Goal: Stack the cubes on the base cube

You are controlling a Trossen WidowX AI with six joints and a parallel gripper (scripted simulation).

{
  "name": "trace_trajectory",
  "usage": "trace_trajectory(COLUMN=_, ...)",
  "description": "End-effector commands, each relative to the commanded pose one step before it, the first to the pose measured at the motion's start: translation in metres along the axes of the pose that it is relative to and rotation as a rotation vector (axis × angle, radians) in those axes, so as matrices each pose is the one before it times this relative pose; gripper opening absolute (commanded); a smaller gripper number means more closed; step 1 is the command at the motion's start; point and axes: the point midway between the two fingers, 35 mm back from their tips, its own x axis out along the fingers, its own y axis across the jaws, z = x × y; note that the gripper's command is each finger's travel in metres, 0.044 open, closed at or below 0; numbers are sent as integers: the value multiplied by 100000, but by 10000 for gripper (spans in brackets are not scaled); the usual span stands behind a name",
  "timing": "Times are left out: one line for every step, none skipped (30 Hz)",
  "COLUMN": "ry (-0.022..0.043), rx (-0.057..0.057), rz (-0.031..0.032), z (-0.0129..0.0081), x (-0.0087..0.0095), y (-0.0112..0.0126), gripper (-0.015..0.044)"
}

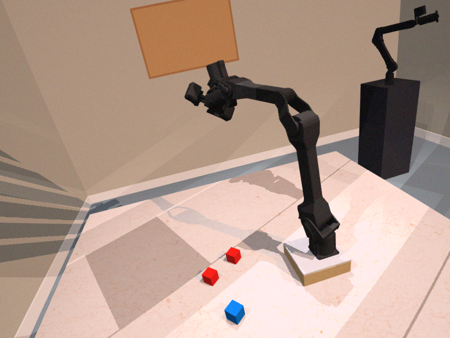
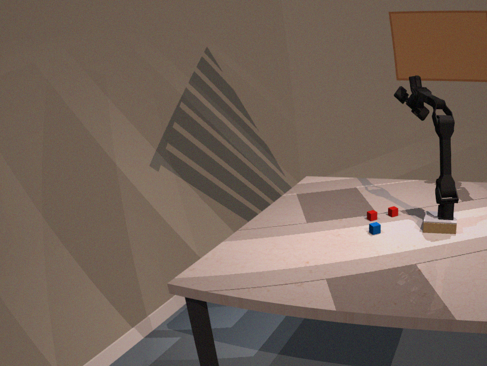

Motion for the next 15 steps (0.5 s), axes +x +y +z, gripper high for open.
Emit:
trace_trajectory(ry=13806, rx=-17201, rz=-699, z=-5265, x=468, y=858, gripper=265)
trace_trajectory(ry=3745, rx=-4767, rz=154, z=-1362, x=227, y=458, gripper=265)
trace_trajectory(ry=3720, rx=-4838, rz=275, z=-1338, x=231, y=512, gripper=265)
trace_trajectory(ry=3690, rx=-4907, rz=392, z=-1312, x=234, y=565, gripper=265)
trace_trajectory(ry=3656, rx=-4976, rz=506, z=-1283, x=237, y=615, gripper=265)
trace_trajectory(ry=3617, rx=-5043, rz=615, z=-1251, x=240, y=664, gripper=265)
trace_trajectory(ry=3575, rx=-5110, rz=721, z=-1218, x=243, y=711, gripper=265)
trace_trajectory(ry=3529, rx=-5175, rz=823, z=-1183, x=246, y=757, gripper=265)
trace_trajectory(ry=3480, rx=-5240, rz=920, z=-1145, x=248, y=799, gripper=265)
trace_trajectory(ry=3428, rx=-5303, rz=1013, z=-1106, x=251, y=840, gripper=265)
trace_trajectory(ry=3374, rx=-5365, rz=1101, z=-1066, x=253, y=879, gripper=265)
trace_trajectory(ry=3318, rx=-5425, rz=1185, z=-1024, x=256, y=915, gripper=265)
trace_trajectory(ry=3260, rx=-5484, rz=1265, z=-980, x=258, y=949, gripper=265)
trace_trajectory(ry=3200, rx=-5542, rz=1340, z=-935, x=260, y=980, gripper=265)
trace_trajectory(ry=3139, rx=-5598, rz=1411, z=-890, x=261, y=1009, gripper=265)
